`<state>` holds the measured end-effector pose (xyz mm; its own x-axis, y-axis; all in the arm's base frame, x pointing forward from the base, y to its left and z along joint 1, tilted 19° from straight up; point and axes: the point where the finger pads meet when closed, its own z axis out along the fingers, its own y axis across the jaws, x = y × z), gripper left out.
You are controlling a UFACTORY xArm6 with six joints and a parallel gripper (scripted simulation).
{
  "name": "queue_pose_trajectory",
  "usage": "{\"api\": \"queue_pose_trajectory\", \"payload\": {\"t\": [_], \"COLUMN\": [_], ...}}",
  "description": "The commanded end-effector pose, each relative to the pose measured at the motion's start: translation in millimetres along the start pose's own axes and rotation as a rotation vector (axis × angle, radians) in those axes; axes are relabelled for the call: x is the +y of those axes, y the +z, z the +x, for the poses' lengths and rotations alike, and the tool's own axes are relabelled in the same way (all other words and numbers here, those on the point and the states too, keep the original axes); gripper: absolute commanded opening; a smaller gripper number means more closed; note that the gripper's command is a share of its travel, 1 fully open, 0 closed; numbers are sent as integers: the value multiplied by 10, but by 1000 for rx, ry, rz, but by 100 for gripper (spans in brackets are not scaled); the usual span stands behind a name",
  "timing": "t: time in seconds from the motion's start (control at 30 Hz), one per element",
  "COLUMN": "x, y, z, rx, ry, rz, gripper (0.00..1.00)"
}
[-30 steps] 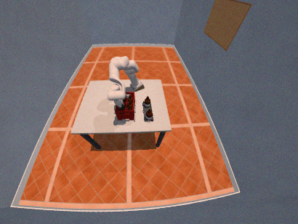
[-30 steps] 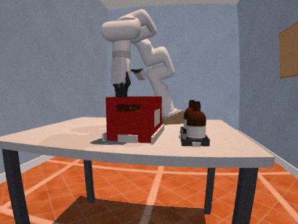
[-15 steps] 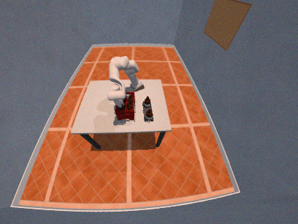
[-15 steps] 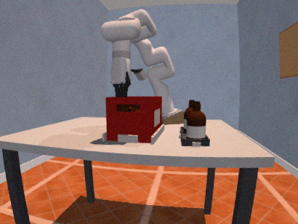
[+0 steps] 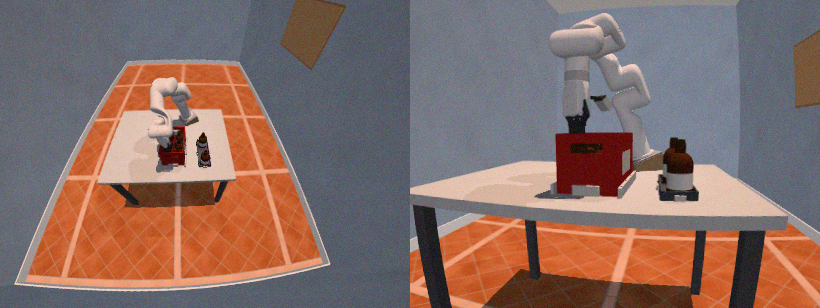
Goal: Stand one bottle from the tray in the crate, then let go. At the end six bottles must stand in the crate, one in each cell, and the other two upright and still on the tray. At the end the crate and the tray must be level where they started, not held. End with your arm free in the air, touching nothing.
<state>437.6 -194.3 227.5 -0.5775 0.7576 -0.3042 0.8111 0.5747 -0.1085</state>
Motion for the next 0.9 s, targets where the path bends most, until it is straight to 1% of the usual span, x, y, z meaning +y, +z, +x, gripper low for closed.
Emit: {"api": "queue_pose_trajectory", "payload": {"t": [0.0, 0.87], "x": [4, 5], "y": [1, 103], "z": [-8, -9], "rx": [-3, -3], "ry": [1, 1], "rz": [-2, -2], "gripper": [0, 0]}}
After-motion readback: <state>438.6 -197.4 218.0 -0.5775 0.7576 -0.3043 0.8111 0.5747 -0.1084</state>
